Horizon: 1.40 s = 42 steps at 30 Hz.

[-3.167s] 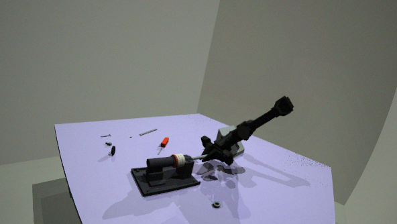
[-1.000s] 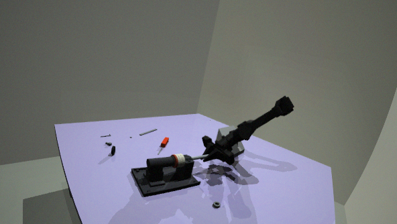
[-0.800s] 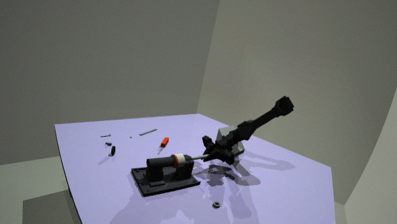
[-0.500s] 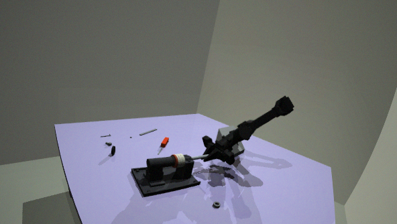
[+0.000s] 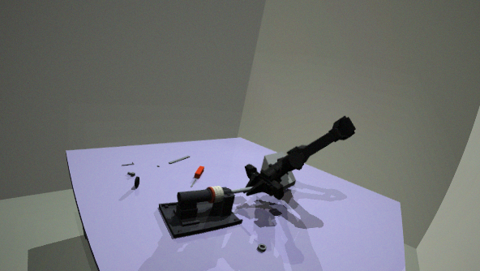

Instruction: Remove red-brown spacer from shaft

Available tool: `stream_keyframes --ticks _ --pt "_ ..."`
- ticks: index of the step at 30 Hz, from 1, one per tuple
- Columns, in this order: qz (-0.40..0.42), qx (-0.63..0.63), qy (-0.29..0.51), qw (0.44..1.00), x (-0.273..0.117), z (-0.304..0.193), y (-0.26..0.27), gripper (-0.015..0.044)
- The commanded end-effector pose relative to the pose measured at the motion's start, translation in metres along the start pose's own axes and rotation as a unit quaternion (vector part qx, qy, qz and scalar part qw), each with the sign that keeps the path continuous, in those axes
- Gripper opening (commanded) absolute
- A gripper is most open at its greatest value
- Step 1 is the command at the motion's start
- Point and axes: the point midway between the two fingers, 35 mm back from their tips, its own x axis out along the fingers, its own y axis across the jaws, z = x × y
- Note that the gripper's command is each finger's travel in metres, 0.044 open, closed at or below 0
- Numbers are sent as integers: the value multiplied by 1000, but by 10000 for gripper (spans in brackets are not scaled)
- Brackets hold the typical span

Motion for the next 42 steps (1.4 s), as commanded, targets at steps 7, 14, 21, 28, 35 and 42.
stream_keyframes --ticks 7,14,21,28,35,42 --pt "-2 2 -1 1000 -1 1 -1 0" --pt "-2 2 -1 1000 -2 1 -1 0" --pt "-2 2 -1 1000 -3 1 -1 0" --pt "-2 2 -1 1000 -3 2 -1 0" --pt "-2 2 -1 1000 -4 2 -1 0" --pt "-2 2 -1 1000 -4 3 -1 0"
